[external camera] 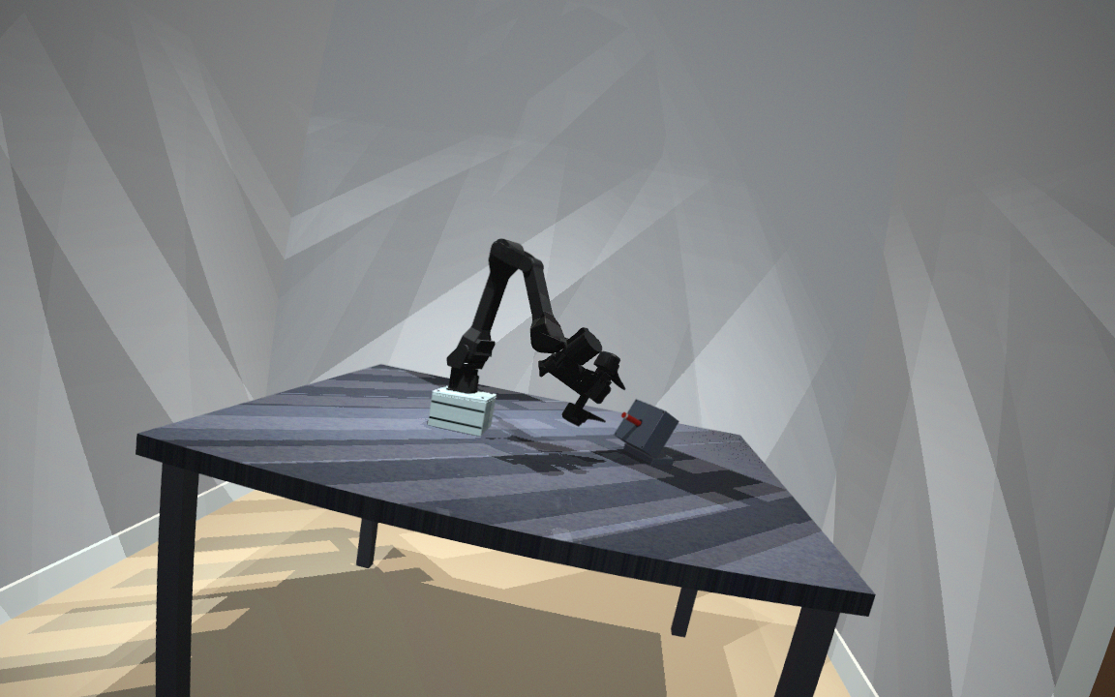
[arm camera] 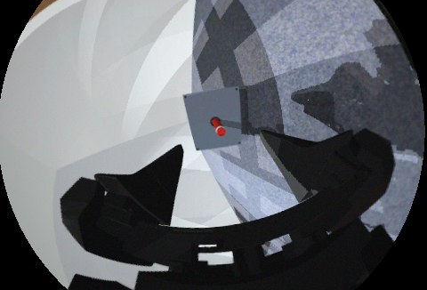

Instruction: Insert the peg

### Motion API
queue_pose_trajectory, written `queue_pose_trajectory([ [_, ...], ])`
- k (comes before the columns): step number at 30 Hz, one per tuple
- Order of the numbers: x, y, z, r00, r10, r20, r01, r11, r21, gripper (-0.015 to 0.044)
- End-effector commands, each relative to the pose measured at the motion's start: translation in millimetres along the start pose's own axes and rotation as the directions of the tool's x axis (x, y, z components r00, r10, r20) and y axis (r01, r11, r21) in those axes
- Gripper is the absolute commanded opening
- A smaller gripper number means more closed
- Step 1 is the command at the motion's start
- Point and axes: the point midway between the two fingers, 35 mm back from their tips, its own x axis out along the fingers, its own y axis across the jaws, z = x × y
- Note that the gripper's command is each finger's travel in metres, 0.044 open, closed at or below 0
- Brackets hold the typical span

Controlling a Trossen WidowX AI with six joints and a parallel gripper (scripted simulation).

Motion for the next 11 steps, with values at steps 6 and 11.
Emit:
queue_pose_trajectory([
  [6,-13,0,0,1.0,0.004,-0.001,-0.004,1.0,-0.002,0.044],
  [11,-20,0,0,1.0,0.004,0.0,-0.004,1.0,-0.002,0.044],
])
